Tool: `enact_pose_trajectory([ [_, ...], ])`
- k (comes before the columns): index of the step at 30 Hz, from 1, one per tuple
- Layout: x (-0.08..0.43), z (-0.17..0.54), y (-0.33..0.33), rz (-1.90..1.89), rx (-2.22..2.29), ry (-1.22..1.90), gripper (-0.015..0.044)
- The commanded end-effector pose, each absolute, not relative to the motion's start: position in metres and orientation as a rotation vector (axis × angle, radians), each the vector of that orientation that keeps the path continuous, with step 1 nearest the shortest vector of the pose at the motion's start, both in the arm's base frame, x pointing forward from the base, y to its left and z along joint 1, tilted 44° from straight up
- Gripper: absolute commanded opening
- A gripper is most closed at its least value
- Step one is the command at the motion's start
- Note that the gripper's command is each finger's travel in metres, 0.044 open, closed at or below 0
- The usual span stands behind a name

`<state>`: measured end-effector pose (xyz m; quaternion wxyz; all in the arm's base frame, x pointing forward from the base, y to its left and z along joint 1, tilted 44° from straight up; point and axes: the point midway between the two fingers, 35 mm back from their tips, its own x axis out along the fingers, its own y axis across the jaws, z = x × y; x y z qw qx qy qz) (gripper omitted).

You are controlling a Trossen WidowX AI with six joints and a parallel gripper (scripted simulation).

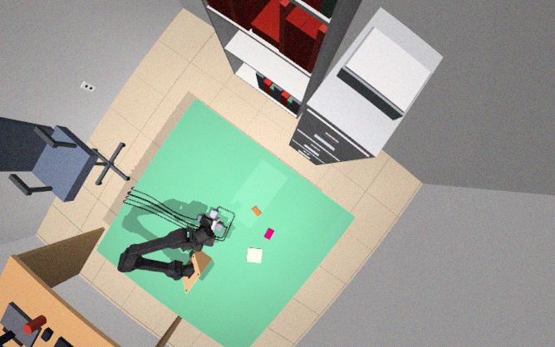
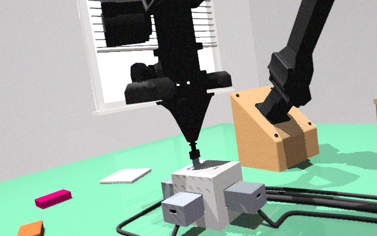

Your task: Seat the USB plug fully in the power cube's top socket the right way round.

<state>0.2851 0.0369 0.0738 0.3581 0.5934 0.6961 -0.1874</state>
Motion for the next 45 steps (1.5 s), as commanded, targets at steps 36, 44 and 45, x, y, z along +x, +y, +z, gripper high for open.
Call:
enact_pose_trajectory([
  [36,0.2853,0.0705,0.0405,-0.483,1.536,1.796,0.0000],
  [44,0.2853,0.0698,0.0411,-0.482,1.536,1.796,0.0000],
  [45,0.2853,0.0697,0.0412,-0.482,1.536,1.796,0.0000],
])
